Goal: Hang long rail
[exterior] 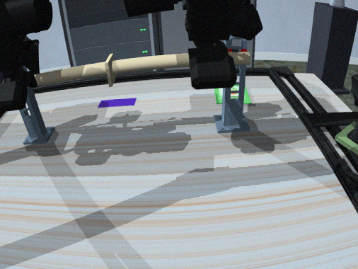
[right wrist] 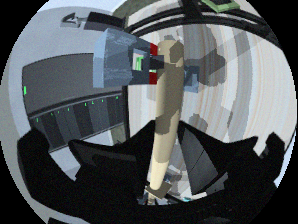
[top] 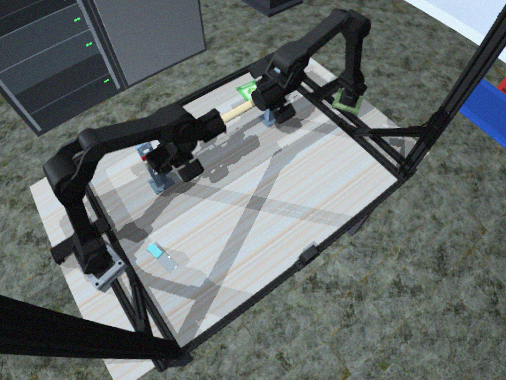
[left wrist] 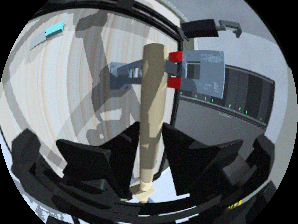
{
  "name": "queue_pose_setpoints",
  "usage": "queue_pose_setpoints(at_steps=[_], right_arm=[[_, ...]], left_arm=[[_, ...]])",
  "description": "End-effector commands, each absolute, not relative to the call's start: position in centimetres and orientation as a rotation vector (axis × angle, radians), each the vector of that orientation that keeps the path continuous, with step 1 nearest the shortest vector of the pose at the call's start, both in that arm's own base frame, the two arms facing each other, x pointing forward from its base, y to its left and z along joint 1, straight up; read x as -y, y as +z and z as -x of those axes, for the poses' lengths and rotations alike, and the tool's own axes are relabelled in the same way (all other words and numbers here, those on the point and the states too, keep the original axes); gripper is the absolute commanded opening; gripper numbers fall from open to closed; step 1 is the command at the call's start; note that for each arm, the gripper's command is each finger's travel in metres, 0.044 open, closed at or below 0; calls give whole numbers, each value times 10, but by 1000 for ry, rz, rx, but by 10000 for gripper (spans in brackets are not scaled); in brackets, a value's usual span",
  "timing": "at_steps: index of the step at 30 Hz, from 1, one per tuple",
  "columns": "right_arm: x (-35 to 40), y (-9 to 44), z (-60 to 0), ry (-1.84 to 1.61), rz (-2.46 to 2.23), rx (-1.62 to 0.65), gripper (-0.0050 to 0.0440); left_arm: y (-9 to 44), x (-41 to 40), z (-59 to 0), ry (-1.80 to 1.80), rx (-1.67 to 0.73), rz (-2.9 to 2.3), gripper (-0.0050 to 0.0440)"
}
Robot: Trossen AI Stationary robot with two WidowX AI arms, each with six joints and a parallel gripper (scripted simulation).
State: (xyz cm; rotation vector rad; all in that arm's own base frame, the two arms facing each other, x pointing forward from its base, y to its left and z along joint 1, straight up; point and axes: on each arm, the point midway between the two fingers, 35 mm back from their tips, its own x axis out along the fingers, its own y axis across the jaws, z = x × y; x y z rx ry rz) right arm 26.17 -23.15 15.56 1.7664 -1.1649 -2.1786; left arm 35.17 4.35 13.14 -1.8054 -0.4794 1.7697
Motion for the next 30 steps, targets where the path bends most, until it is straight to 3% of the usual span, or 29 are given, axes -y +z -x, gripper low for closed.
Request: queue_pose_setpoints(at_steps=[1,26,30], right_arm=[[234,157,-261,-2162,-1784,1185,0],[234,146,-261,-2162,-1784,1185,0],[232,148,-262,-2165,-1768,1174,96]], left_arm=[[129,-51,-353,1765,515,1784,0],[119,-51,-353,1765,516,1784,0],[126,-45,-352,1763,490,1797,96]])
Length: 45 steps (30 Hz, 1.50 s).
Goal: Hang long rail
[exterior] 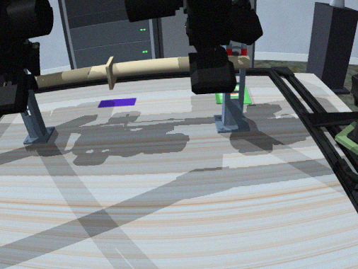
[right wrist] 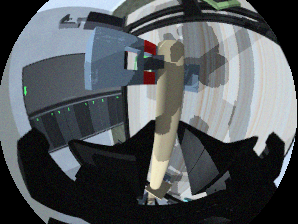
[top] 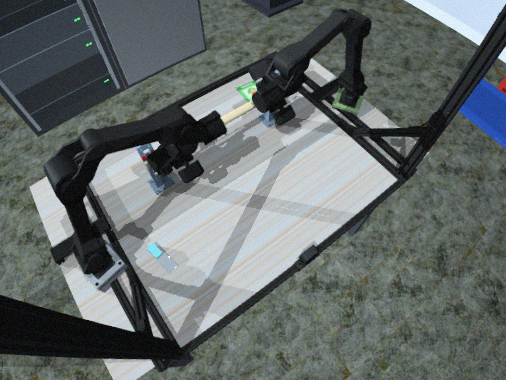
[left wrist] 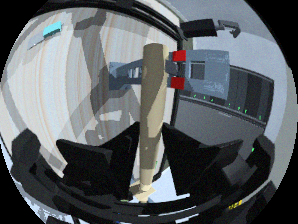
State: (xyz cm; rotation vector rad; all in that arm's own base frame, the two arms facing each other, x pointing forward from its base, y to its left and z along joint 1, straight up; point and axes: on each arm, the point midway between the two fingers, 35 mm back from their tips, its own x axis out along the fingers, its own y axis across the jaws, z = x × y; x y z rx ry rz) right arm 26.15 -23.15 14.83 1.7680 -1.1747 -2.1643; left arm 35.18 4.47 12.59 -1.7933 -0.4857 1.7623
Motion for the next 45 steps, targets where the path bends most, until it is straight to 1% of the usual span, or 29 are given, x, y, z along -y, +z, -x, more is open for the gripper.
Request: queue_pose_setpoints(at_steps=[1,10,12,16,17,35,45], right_arm=[[232,148,-262,-2165,-1768,1174,120],[232,148,-262,-2165,-1768,1174,336],[232,148,-262,-2165,-1768,1174,336],[232,148,-262,-2165,-1768,1174,432],[232,148,-262,-2165,-1768,1174,440],[231,149,-262,-2165,-1768,1174,440],[218,164,-270,-2165,-1767,1175,440]], left_arm=[[126,-45,-352,1763,490,1797,120],[126,-45,-352,1763,490,1797,336],[126,-45,-352,1763,490,1797,336],[126,-45,-352,1763,490,1797,432],[126,-45,-352,1763,490,1797,440],[126,-44,-352,1763,489,1797,440],[137,-39,-350,1758,470,1800,440]])
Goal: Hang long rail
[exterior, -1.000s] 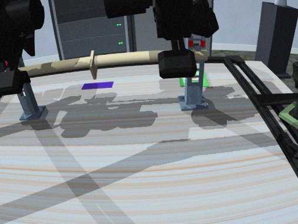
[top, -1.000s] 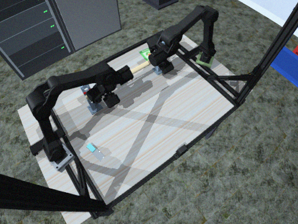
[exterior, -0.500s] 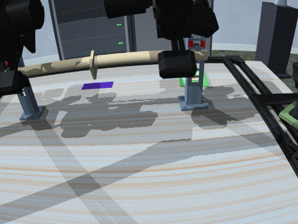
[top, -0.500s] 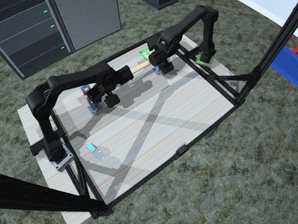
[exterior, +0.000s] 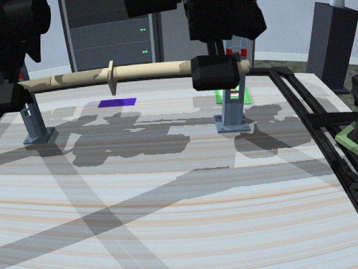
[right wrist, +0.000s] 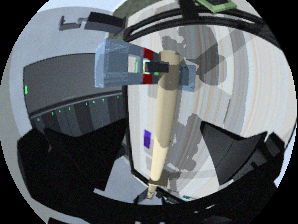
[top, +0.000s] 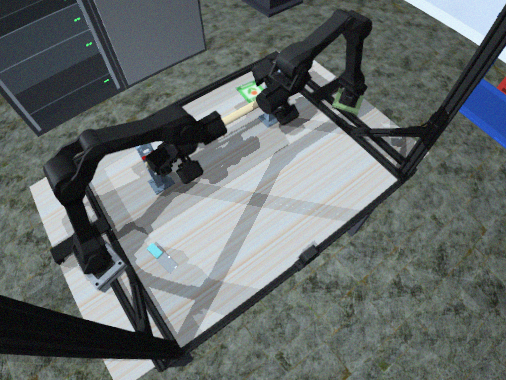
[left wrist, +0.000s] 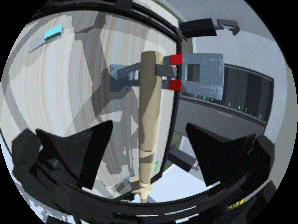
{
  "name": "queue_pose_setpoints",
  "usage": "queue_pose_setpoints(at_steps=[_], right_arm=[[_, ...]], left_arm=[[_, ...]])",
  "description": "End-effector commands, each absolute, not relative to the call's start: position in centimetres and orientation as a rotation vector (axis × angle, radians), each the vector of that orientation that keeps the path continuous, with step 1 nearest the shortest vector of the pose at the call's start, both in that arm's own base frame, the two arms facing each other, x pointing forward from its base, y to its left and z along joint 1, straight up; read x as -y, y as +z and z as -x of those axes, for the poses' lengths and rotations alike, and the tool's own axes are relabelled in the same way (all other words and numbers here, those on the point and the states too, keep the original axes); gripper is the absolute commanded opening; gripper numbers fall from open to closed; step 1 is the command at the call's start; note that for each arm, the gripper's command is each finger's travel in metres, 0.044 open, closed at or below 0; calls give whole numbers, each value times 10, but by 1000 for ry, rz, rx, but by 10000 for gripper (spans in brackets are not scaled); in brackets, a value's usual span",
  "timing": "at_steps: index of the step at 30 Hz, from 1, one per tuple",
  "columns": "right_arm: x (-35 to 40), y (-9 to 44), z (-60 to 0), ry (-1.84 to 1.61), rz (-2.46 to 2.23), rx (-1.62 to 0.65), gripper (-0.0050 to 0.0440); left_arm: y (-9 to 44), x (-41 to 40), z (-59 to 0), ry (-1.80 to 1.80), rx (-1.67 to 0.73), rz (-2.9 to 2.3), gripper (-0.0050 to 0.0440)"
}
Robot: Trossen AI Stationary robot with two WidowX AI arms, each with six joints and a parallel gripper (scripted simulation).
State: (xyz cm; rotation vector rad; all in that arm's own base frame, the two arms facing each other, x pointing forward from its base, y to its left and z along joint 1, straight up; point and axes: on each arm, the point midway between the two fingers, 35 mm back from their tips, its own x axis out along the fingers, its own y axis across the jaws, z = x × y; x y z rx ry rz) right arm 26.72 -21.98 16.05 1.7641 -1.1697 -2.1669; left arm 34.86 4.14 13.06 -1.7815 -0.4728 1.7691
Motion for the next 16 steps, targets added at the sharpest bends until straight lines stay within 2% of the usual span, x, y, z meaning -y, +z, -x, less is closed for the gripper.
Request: queue_pose_setpoints(at_steps=[1,16], right_arm=[[218,164,-270,-2165,-1767,1175,440],[174,164,-291,-2160,-1760,1181,440]], left_arm=[[137,-39,-350,1758,470,1800,440],[138,12,-336,1751,478,1795,440]])
